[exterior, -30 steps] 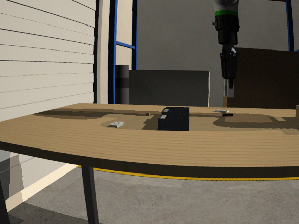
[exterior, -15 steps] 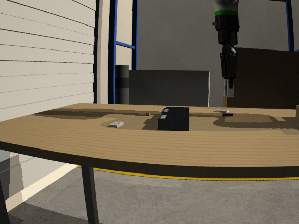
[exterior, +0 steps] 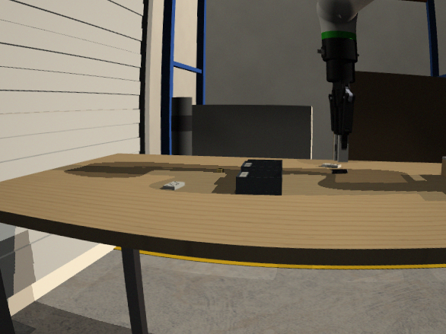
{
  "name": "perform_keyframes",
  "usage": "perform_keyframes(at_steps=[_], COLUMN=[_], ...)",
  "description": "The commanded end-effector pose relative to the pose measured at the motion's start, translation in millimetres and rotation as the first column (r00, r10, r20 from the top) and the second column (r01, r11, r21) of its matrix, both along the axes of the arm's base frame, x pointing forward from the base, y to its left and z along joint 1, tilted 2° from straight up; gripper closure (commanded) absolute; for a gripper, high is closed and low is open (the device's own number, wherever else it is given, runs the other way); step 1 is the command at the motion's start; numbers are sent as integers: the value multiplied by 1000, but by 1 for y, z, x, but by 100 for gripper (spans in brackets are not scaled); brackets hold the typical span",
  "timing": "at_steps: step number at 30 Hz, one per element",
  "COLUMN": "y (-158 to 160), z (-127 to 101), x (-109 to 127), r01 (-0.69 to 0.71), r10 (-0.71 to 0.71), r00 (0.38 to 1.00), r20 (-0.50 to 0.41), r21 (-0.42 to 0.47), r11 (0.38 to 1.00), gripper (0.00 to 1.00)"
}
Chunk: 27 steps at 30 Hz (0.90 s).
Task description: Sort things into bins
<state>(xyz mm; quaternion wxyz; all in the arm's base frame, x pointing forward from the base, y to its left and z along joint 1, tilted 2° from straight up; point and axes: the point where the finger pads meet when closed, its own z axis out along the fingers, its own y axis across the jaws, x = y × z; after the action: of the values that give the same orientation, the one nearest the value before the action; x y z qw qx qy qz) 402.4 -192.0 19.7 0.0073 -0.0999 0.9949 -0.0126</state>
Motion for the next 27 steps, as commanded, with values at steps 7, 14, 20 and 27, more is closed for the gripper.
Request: perform_keyframes(at_steps=[7,14,20,27], y=[-1,-1,-1,-1], z=[-19,-26,-29,-29], x=[1,1,1,1], r01=[0,0,0,0], r10=[0,0,0,0], r00=[1000,1000,1000,1000], r20=[1,1,1,1], r21=[0,0,0,0], r11=[1000,1000,1000,1000], gripper=[77,77,77,77])
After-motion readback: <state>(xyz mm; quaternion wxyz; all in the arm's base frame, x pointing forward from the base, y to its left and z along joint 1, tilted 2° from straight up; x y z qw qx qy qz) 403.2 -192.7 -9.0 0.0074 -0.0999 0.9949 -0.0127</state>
